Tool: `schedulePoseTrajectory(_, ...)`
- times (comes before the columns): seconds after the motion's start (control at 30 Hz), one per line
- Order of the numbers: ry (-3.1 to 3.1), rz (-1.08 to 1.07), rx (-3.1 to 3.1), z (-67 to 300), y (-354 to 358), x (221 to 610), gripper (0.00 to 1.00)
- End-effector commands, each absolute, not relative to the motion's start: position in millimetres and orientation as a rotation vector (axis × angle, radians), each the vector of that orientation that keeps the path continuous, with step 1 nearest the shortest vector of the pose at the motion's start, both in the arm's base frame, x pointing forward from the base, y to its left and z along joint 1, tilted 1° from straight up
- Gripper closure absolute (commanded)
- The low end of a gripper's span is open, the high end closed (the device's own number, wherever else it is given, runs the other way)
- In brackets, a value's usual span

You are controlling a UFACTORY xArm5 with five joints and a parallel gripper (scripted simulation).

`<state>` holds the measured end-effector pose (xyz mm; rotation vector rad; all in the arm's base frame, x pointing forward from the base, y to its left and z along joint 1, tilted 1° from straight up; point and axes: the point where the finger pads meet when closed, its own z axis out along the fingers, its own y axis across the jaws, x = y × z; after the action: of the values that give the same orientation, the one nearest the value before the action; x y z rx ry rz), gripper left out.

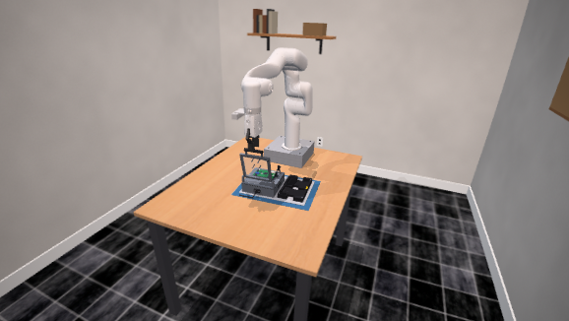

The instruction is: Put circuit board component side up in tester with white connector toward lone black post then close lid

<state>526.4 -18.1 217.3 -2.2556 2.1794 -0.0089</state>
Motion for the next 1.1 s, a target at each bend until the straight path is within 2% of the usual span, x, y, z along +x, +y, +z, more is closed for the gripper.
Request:
schedulePoseTrajectory(0.0,2.177,-0.014,-2.253,212.9,-18.2,527.6,0.48)
schedulePoseTrajectory(0.37,2.177,-0.014,-2.253,199.3,-18.4,528.1,0.48)
schedulePoseTrajectory(1.07,2.177,-0.014,-2.253,197.0,-18.4,528.2,0.48)
